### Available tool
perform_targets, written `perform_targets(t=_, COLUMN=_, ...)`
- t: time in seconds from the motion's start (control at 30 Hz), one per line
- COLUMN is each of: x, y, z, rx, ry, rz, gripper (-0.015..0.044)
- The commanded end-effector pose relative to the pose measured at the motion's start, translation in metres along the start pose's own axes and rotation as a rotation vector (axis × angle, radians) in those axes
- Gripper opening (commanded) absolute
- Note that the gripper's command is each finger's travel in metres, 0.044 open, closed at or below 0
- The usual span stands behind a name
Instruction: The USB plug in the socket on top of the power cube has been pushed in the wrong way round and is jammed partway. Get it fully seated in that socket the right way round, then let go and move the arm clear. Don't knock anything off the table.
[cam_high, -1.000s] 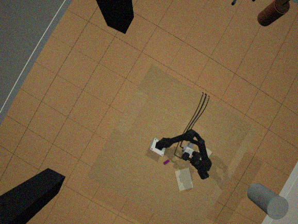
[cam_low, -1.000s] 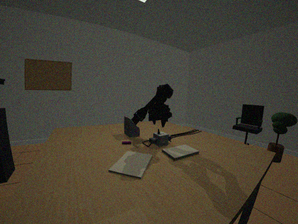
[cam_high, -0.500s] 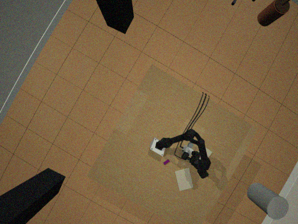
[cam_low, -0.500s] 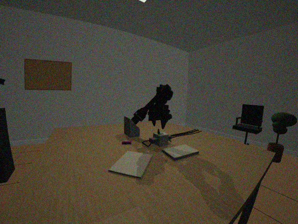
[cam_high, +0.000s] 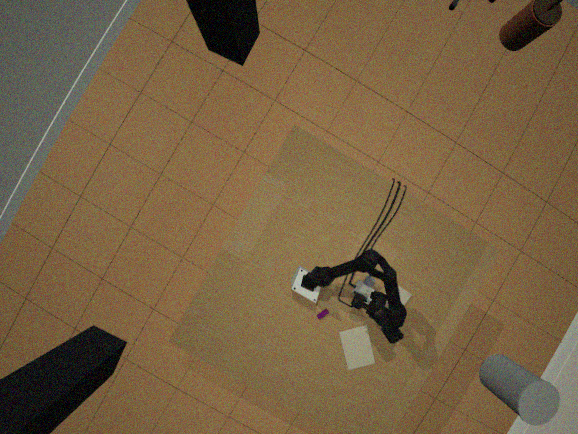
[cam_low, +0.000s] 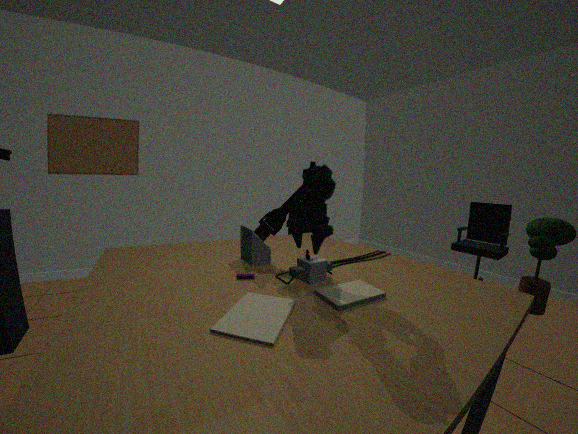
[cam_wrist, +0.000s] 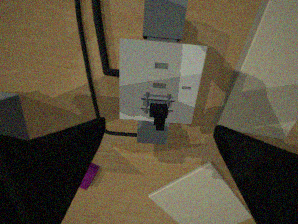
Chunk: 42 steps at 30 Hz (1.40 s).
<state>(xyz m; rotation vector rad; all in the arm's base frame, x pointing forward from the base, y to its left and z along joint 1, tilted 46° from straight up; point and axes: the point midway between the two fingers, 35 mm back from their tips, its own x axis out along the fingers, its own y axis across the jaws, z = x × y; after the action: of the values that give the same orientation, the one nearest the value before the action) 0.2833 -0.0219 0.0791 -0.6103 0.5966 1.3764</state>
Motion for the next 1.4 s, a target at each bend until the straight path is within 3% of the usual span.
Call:
perform_targets(t=0.0, x=0.0029, y=0.0006, z=0.0008, rx=0.006, ry=-0.005, rz=0.001, gripper=0.044)
perform_targets(t=0.03, x=0.0029, y=0.0006, z=0.0008, rx=0.006, ry=-0.005, rz=0.001, gripper=0.044)
perform_targets(t=0.57, x=0.0012, y=0.0001, z=0.0001, rx=0.0, ry=0.0, rz=0.001, gripper=0.002)
perform_targets(t=1.37, x=-0.0016, y=0.0002, z=0.0, rx=0.001, ry=0.0, rz=0.001, gripper=0.0)
